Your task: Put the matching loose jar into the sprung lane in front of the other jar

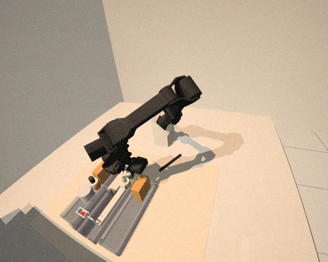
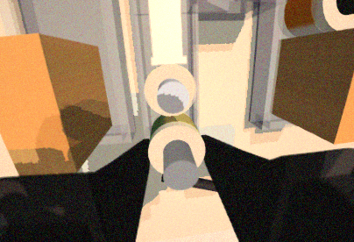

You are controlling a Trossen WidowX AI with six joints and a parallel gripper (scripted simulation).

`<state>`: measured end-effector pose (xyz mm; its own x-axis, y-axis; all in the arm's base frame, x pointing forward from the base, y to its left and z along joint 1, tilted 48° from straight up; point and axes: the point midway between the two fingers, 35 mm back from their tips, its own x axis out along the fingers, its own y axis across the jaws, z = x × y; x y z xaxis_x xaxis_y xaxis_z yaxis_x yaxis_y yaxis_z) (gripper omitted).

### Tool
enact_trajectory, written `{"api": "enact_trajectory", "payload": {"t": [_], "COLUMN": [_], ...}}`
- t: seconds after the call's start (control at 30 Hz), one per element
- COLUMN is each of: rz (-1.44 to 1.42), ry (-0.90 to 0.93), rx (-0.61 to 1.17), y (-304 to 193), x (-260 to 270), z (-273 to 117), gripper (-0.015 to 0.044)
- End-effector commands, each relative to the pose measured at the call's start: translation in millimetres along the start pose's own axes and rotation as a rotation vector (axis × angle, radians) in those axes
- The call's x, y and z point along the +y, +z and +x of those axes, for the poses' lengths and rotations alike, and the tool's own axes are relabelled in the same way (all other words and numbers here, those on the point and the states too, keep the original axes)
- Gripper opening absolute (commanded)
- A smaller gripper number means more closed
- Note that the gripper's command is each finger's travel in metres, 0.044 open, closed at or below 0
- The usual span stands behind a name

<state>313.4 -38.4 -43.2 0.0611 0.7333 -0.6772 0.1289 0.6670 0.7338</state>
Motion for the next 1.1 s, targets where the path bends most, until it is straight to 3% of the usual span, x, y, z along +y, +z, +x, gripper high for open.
{"api": "enact_trajectory", "payload": {"t": [0.0,1.07], "rz": [-0.015,-0.015], "ry": [0.004,0.004], "rx": [-0.028,-0.029], "y": [11.2,20.4], "x": [1.4,2.7], "z": [-4.9,-6.8], "gripper": [0.0000,0.0000]}}
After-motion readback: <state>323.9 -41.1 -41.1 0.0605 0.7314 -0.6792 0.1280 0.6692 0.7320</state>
